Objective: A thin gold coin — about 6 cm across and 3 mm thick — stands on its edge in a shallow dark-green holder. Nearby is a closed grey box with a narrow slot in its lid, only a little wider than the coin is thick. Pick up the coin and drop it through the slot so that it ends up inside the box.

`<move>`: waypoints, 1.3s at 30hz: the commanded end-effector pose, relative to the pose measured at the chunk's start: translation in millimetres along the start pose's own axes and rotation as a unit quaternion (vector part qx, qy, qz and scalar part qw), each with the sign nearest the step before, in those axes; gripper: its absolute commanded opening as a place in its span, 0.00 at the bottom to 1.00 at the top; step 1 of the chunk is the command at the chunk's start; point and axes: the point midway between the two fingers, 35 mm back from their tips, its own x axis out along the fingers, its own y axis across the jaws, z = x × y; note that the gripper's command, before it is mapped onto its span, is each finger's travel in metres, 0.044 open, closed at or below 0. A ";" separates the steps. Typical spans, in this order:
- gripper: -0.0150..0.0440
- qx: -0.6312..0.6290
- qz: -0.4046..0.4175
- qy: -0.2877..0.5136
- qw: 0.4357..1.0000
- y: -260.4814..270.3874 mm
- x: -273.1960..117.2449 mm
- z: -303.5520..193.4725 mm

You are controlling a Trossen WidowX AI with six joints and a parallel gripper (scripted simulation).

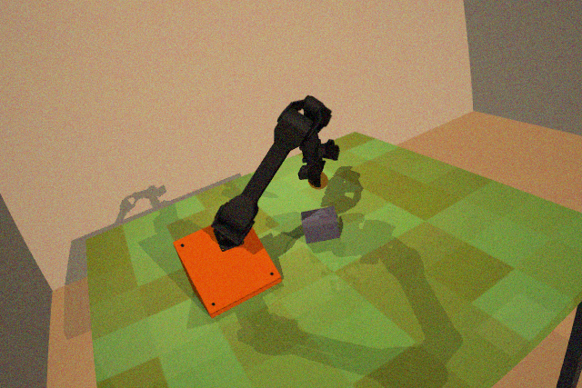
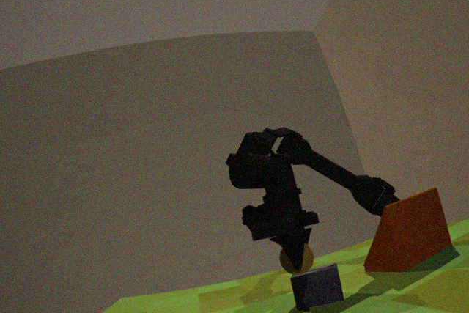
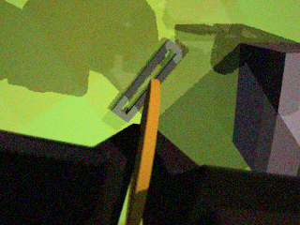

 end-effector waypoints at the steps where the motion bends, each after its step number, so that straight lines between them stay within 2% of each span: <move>1: 0.25 -0.072 0.001 0.001 0.997 0.9 -1.0 -1.0; 4: 0.25 -0.111 0.001 0.001 0.994 1.3 -1.0 -1.3; 12: 0.25 -0.114 0.001 0.001 0.994 -0.4 -1.2 -0.8; 39: 0.25 -0.115 -0.001 0.001 0.993 -69.5 -4.1 11.9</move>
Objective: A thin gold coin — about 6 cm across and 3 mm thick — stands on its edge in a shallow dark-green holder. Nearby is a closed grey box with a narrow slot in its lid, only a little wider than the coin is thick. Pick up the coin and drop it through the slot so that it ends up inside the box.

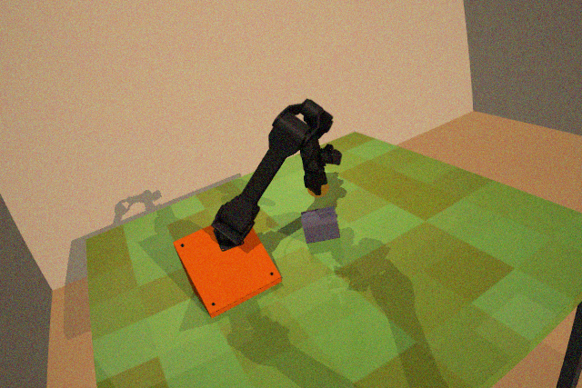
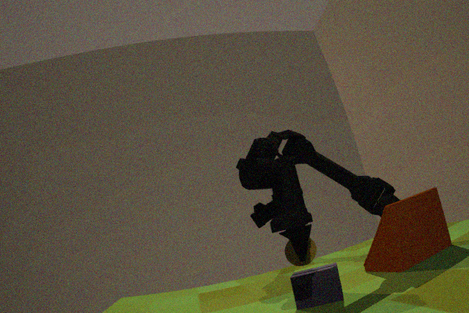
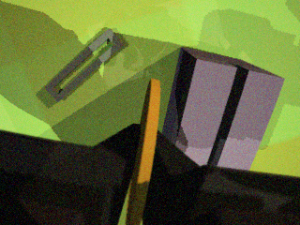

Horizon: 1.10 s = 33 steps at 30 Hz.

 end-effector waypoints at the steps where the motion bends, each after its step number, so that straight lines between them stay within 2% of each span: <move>1: 0.25 -0.002 0.000 -0.002 1.000 -11.2 0.4 -1.7; 18: 0.25 -0.003 -0.002 -0.002 1.000 -53.9 4.0 -12.7; 33: 0.25 -0.001 -0.002 0.000 1.000 -51.6 3.5 -11.9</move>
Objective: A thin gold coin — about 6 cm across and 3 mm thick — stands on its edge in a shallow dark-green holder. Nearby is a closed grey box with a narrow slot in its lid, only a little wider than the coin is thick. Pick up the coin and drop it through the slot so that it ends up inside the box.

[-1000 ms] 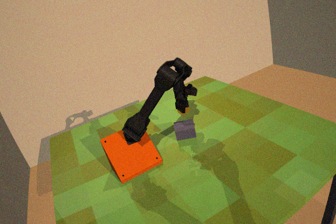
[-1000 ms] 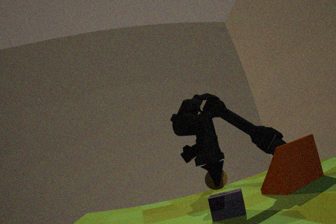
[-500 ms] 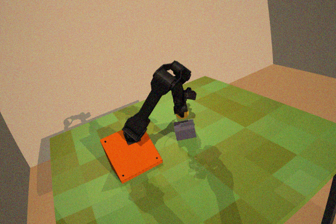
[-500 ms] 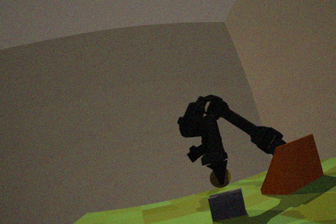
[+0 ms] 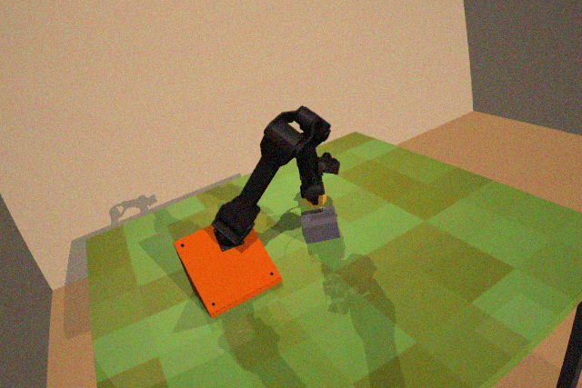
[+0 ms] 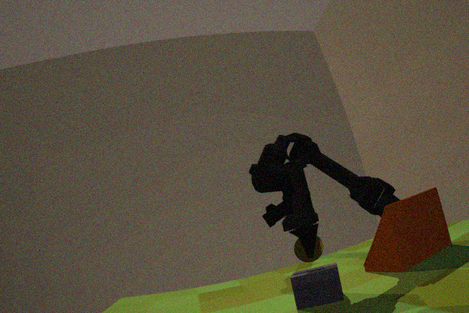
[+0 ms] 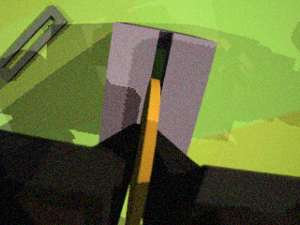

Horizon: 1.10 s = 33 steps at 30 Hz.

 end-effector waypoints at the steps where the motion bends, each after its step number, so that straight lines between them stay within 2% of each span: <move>1: 0.25 0.001 0.001 0.000 1.000 -1.3 -0.3 0.0; 33: 0.25 -0.004 0.000 0.001 1.000 -5.1 7.6 -1.6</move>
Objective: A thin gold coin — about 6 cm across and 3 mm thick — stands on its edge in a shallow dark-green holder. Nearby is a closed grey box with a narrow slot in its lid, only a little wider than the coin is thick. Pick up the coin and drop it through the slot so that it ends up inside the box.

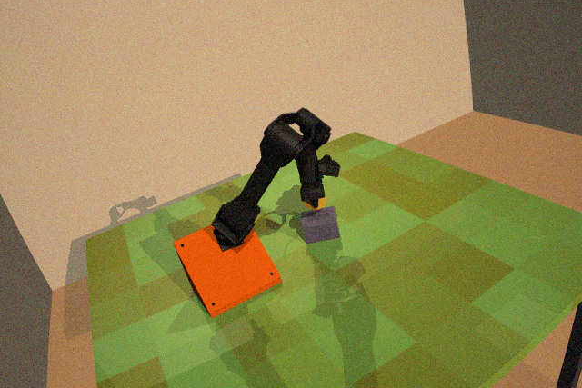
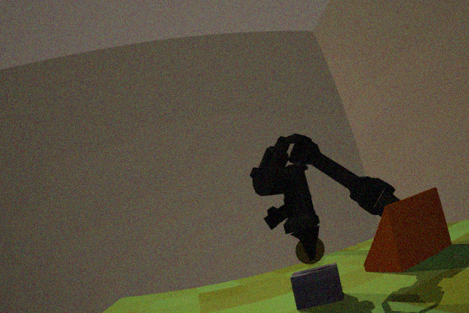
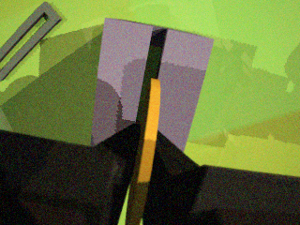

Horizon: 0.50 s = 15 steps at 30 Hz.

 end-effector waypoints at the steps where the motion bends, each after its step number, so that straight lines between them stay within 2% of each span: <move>1: 0.25 -0.003 -0.001 -0.001 1.000 -0.7 2.3 -0.3; 15: 0.25 -0.001 -0.001 -0.002 1.000 -0.1 8.8 0.5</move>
